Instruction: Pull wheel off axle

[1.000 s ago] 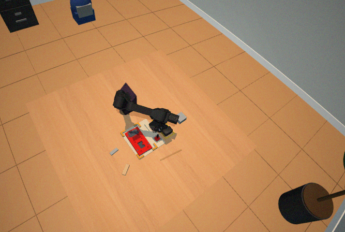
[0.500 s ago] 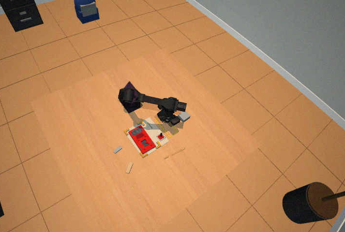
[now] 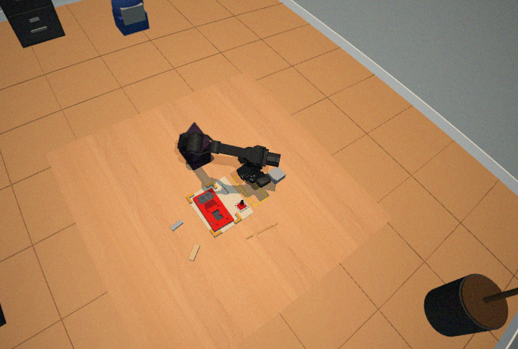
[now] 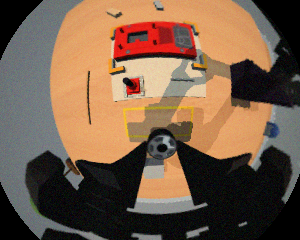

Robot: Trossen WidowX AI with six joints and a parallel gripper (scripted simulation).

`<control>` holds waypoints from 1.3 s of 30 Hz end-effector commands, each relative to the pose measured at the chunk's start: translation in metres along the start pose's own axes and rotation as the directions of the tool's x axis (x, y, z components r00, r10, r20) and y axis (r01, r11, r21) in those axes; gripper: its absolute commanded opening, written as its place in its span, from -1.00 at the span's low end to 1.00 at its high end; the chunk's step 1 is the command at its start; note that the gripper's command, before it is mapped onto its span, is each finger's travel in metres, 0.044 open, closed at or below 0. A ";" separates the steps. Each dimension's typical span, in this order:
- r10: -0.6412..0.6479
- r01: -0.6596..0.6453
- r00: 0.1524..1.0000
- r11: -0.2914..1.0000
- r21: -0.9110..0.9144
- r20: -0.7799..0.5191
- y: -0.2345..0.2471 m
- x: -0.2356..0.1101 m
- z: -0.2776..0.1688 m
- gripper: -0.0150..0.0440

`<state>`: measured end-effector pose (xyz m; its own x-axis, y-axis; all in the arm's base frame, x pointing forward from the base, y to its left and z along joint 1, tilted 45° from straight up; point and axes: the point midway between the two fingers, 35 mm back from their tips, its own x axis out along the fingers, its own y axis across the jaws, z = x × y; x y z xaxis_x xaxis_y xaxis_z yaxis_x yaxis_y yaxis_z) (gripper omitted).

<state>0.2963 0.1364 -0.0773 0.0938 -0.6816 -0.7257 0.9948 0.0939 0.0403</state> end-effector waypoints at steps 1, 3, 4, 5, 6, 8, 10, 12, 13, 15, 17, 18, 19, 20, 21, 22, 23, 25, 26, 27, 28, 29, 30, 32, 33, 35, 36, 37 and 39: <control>-0.004 0.004 1.000 1.000 -0.013 0.011 -0.002 0.009 0.000 -0.49; -0.004 0.004 1.000 1.000 -0.013 0.011 -0.002 0.015 0.000 -0.49; -0.004 0.004 1.000 1.000 -0.013 0.010 -0.001 0.019 0.000 -0.49; -0.003 0.004 1.000 1.000 -0.014 0.010 -0.001 0.025 -0.001 -0.49; -0.003 0.003 1.000 1.000 -0.014 0.010 -0.001 0.031 -0.001 -0.49; -0.003 0.003 1.000 1.000 -0.014 0.010 0.000 0.045 -0.001 -0.49; -0.003 0.003 1.000 1.000 -0.013 0.011 0.000 0.058 0.000 -0.49; -0.003 0.003 1.000 1.000 -0.013 0.012 -0.001 0.071 0.000 -0.49; -0.003 0.003 1.000 1.000 -0.013 0.013 -0.001 0.078 0.001 -0.49; -0.003 0.003 1.000 1.000 -0.013 0.015 -0.003 0.090 0.002 -0.49; -0.003 0.003 1.000 1.000 -0.013 0.016 -0.003 0.094 0.002 -0.49; -0.003 0.003 1.000 1.000 -0.013 0.016 -0.003 0.094 0.002 -0.49; -0.003 0.003 1.000 1.000 -0.013 0.016 -0.003 0.094 0.002 -0.49; -0.003 0.003 1.000 1.000 -0.013 0.016 -0.003 0.094 0.002 -0.49; -0.003 0.003 1.000 1.000 -0.013 0.016 -0.003 0.094 0.002 -0.49; -0.003 0.003 1.000 1.000 -0.013 0.016 -0.003 0.094 0.002 -0.49; -0.006 0.006 1.000 1.000 -0.001 0.009 -0.001 0.090 0.002 -0.40; -0.006 0.006 1.000 1.000 -0.001 0.009 -0.001 0.090 0.002 -0.22; -0.006 0.006 1.000 1.000 -0.001 0.009 -0.001 0.090 0.002 -0.14; -0.006 0.006 1.000 1.000 -0.001 0.009 -0.001 0.090 0.002 -0.05; -0.006 0.006 1.000 1.000 -0.001 0.009 -0.001 0.090 0.002 0.04; -0.006 0.006 1.000 1.000 -0.001 0.009 -0.001 0.090 0.002 0.13; -0.006 0.006 1.000 1.000 -0.001 0.009 -0.001 0.090 0.002 0.22; -0.006 0.006 1.000 1.000 -0.001 0.009 -0.001 0.090 0.002 0.40; -0.006 0.006 1.000 1.000 -0.002 0.009 -0.001 0.088 0.002 0.49; -0.006 0.006 1.000 1.000 -0.003 0.009 0.000 0.080 0.002 0.53; -0.005 0.005 1.000 1.000 -0.005 0.009 0.000 0.073 0.001 0.53; -0.005 0.005 1.000 1.000 -0.006 0.009 0.000 0.065 0.001 0.53; -0.004 0.004 1.000 1.000 -0.010 0.010 0.000 0.046 0.000 0.53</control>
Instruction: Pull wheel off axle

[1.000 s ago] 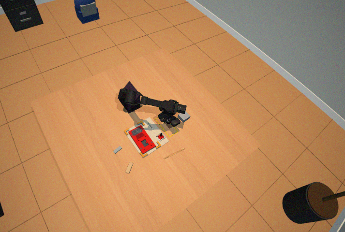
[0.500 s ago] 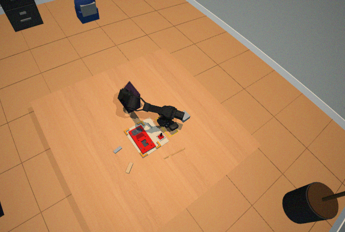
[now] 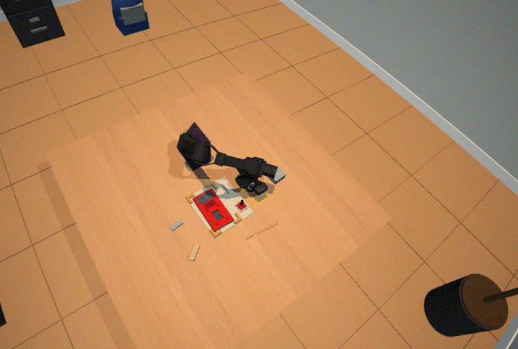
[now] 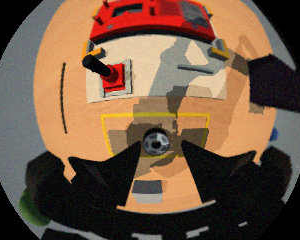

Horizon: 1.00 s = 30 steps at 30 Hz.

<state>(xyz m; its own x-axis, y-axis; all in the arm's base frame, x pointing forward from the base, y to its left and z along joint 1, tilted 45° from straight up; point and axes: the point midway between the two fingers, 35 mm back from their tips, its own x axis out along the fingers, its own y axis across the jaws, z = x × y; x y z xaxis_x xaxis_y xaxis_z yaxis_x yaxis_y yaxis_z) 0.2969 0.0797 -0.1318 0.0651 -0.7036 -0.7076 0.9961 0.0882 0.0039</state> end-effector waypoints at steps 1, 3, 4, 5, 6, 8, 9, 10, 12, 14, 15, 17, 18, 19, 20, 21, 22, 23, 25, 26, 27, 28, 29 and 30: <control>0.026 -0.026 1.000 1.000 0.010 -0.016 0.005 -0.041 -0.002 0.53; 0.027 -0.027 1.000 1.000 0.008 -0.015 0.004 -0.049 -0.002 0.53; 0.027 -0.027 1.000 1.000 0.008 -0.015 0.004 -0.049 -0.002 0.53; 0.027 -0.027 1.000 1.000 0.008 -0.015 0.004 -0.049 -0.002 0.53; 0.027 -0.027 1.000 1.000 0.008 -0.015 0.004 -0.049 -0.002 0.53; 0.029 -0.029 1.000 1.000 -0.004 -0.008 0.002 -0.043 -0.002 0.61; 0.029 -0.029 1.000 1.000 -0.004 -0.009 -0.002 -0.046 -0.001 0.70; 0.028 -0.028 1.000 1.000 -0.003 -0.011 -0.009 -0.051 0.001 0.79; 0.027 -0.027 1.000 1.000 -0.002 -0.014 -0.025 -0.063 0.007 0.97; 0.026 -0.026 1.000 1.000 -0.001 -0.016 -0.042 -0.074 0.014 1.00; 0.025 -0.025 1.000 1.000 0.000 -0.016 -0.051 -0.079 0.018 1.00; 0.023 -0.023 1.000 1.000 0.002 -0.016 -0.068 -0.087 0.026 1.00; 0.022 -0.022 1.000 1.000 0.003 -0.016 -0.076 -0.090 0.030 1.00; 0.022 -0.022 1.000 1.000 0.003 -0.015 -0.080 -0.092 0.032 1.00; 0.022 -0.022 1.000 1.000 0.003 -0.015 -0.081 -0.092 0.032 1.00; 0.022 -0.022 1.000 1.000 0.003 -0.015 -0.081 -0.092 0.032 1.00; 0.022 -0.022 1.000 1.000 0.003 -0.015 -0.081 -0.092 0.032 1.00; 0.022 -0.022 1.000 1.000 0.003 -0.015 -0.081 -0.092 0.032 1.00; 0.022 -0.022 1.000 1.000 0.003 -0.015 -0.081 -0.092 0.032 1.00; 0.022 -0.022 1.000 1.000 0.003 -0.015 -0.081 -0.092 0.032 1.00; 0.022 -0.022 1.000 1.000 0.003 -0.015 -0.081 -0.092 0.032 1.00; 0.022 -0.022 1.000 1.000 0.003 -0.015 -0.081 -0.092 0.032 1.00; 0.022 -0.022 1.000 1.000 0.003 -0.015 -0.081 -0.092 0.032 1.00; 0.022 -0.022 1.000 1.000 0.003 -0.015 -0.081 -0.092 0.032 1.00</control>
